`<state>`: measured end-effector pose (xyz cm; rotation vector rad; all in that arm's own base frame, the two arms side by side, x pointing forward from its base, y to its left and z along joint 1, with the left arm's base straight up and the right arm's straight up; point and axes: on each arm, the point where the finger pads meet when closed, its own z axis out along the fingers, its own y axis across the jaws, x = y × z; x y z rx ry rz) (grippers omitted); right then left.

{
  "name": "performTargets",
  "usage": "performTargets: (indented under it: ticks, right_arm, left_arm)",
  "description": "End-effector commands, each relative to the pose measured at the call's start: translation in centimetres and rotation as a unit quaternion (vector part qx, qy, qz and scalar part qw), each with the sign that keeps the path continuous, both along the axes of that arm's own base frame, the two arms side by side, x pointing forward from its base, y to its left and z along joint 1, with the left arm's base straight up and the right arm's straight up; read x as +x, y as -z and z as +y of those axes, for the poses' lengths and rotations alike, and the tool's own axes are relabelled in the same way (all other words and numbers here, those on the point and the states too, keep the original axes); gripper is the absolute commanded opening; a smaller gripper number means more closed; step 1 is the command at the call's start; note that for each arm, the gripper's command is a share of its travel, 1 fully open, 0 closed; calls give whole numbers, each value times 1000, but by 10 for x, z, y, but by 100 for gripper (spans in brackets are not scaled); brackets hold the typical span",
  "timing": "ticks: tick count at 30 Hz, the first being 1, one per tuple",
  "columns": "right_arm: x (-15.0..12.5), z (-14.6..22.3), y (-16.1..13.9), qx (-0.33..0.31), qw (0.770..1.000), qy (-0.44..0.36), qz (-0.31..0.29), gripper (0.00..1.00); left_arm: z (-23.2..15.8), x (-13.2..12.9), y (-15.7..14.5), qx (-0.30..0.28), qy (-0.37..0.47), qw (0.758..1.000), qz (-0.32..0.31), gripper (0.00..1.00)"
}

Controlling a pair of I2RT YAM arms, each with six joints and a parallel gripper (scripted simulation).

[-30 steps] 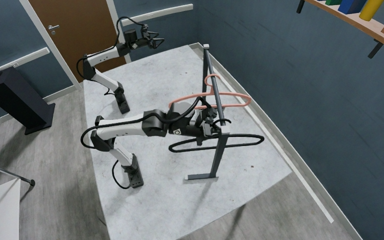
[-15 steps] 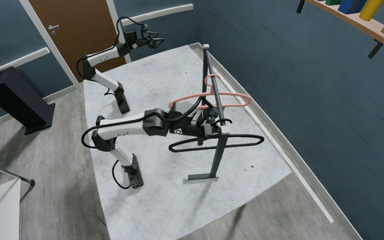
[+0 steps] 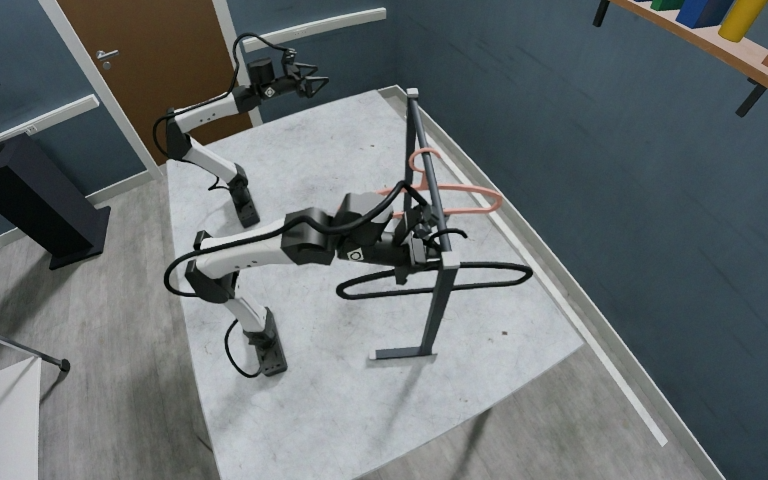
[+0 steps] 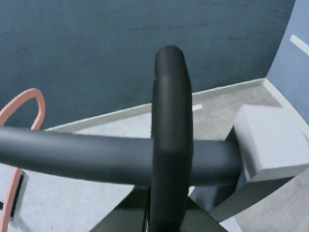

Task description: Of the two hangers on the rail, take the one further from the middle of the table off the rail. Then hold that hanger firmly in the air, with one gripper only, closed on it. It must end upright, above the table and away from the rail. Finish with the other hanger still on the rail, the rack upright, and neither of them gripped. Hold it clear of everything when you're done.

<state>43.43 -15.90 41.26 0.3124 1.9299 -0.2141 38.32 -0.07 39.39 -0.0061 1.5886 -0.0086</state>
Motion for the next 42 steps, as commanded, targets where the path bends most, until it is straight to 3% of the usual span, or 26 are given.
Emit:
performTargets:
  ticks: [1,14,16,42]
  right_arm:
    - [-1,1,-16,-4,1000,2,-13,1]
    - [-1,1,-36,-3,1000,2,-12,1]
    - [-9,4,-55,-13,999,2,-37,1]
    - [-10,4,-56,-13,999,2,-37,1]
  left_arm:
    - [0,-1,-5,0,-1,1000,-7,100]
    - [0,-1,-5,0,-1,1000,-7,100]
    - [0,-1,-5,0,-1,1000,-7,100]
    - [0,-1,-5,0,-1,1000,-7,100]
